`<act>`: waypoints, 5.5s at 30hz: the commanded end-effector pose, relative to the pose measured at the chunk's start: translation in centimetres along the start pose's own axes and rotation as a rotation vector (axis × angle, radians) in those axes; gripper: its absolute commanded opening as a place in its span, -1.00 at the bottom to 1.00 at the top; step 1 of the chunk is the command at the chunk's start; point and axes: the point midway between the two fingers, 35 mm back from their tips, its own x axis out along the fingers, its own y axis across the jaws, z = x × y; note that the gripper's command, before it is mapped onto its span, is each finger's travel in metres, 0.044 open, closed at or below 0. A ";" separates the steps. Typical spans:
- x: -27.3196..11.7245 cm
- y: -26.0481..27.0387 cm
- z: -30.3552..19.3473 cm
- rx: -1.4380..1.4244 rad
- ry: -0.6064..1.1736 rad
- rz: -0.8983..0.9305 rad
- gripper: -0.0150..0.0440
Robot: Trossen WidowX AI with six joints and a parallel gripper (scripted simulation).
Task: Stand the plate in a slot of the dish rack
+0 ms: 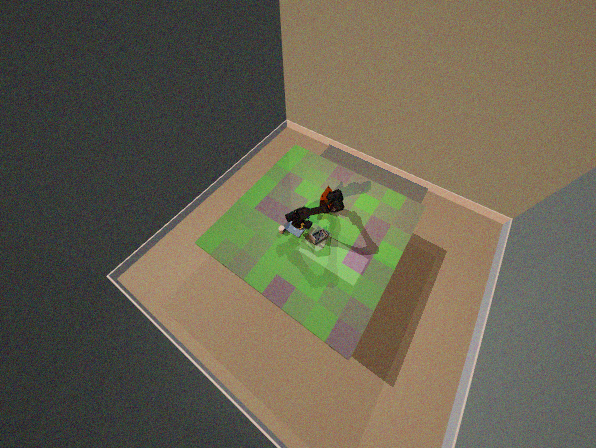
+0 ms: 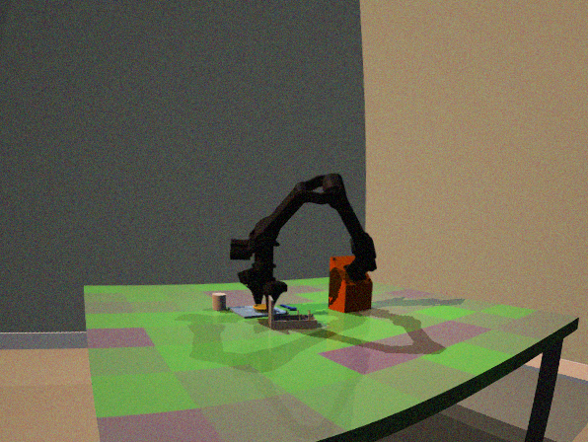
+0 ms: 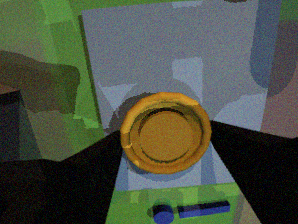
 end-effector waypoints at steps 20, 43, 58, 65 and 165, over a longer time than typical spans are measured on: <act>-11.7 -1.0 1.3 0.008 -0.002 -0.009 -0.49; -17.8 1.4 1.0 0.195 0.000 -0.003 -0.49; -18.6 8.3 -0.5 0.711 -0.001 -0.005 -0.49; -18.7 11.2 -1.6 0.952 -0.001 -0.005 -0.49; -7.1 14.8 -9.0 0.975 -0.852 -0.761 -0.49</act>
